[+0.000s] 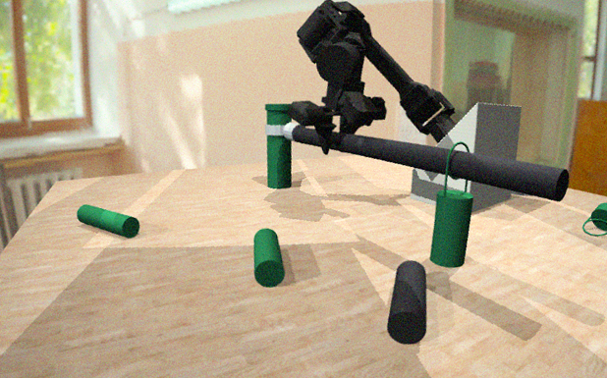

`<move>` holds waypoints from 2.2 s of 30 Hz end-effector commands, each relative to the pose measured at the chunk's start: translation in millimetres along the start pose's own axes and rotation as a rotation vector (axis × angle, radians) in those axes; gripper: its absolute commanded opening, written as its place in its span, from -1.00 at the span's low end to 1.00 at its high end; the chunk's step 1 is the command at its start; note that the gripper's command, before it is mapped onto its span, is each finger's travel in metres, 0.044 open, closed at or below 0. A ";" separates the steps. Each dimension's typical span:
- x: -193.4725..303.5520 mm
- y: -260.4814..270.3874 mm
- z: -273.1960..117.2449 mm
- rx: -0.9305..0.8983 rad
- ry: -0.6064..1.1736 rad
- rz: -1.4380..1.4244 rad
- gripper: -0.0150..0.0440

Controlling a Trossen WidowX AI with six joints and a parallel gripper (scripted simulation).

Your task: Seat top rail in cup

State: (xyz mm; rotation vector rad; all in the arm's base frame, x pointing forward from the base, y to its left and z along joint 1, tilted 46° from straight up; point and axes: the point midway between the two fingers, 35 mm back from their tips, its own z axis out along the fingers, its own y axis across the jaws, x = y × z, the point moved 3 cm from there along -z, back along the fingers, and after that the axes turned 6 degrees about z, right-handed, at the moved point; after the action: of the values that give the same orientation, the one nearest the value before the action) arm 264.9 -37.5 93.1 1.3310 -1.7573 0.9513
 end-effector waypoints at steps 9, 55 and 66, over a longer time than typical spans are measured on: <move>9.6 -4.2 -4.0 0.013 0.008 0.003 -0.49; 28.5 -6.1 1.1 0.013 0.009 0.003 -0.49; 32.9 -6.1 2.8 0.013 0.009 0.003 -0.49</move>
State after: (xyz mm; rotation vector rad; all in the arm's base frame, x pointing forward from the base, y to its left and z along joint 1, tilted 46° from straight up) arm 263.5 -54.0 115.9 1.3308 -1.7478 0.9498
